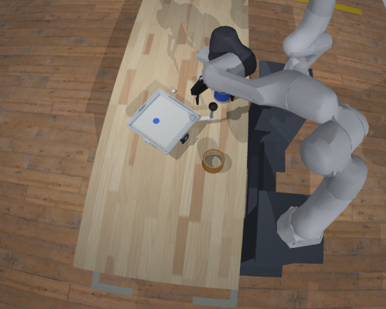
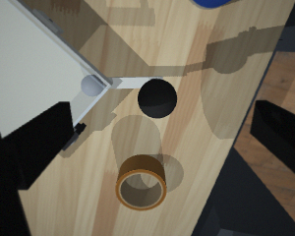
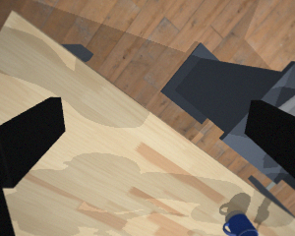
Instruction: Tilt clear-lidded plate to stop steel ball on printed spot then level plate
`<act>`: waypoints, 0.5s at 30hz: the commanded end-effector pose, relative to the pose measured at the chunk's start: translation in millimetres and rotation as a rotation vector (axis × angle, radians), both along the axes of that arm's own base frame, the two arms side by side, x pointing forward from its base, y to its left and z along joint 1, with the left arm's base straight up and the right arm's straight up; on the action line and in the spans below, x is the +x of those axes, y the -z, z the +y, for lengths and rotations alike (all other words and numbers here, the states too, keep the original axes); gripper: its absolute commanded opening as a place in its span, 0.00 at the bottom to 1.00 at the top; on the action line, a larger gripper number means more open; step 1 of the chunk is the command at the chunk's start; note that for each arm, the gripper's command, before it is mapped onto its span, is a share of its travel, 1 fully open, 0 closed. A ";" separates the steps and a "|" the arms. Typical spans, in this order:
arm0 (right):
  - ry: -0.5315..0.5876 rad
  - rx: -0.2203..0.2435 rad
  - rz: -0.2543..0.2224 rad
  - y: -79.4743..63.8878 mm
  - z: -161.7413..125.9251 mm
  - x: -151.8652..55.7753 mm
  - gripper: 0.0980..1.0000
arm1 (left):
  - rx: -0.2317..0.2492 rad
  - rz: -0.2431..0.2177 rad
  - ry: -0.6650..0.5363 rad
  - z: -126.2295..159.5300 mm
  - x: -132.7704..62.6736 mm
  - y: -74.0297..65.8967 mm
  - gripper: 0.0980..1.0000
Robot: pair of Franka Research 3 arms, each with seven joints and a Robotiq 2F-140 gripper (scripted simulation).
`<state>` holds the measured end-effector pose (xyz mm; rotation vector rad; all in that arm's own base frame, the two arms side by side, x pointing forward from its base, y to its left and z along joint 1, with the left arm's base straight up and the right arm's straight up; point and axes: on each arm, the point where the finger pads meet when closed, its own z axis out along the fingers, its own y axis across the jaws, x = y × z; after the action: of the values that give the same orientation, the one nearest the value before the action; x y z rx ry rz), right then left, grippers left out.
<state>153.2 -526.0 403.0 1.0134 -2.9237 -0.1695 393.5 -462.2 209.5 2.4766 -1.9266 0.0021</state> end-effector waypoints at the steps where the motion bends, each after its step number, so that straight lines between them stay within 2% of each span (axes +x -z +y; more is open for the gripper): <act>1: -0.080 -0.011 -0.028 -2.2 -8.6 -17.9 1.00 | 0.003 -0.001 -0.006 0.7 0.3 0.3 1.00; 11: -0.099 -0.039 -0.057 -5.5 -21.2 -73.9 1.00 | 0.003 -0.001 -0.006 0.7 0.3 0.3 1.00; 15: -0.101 -0.044 -0.060 -5.9 -22.5 -81.8 1.00 | 0.003 -0.001 -0.006 0.7 0.3 0.3 1.00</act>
<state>71.6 -544.6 408.2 1.0421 -2.9455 -0.0977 393.5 -462.2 209.5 2.4769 -1.9263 0.0021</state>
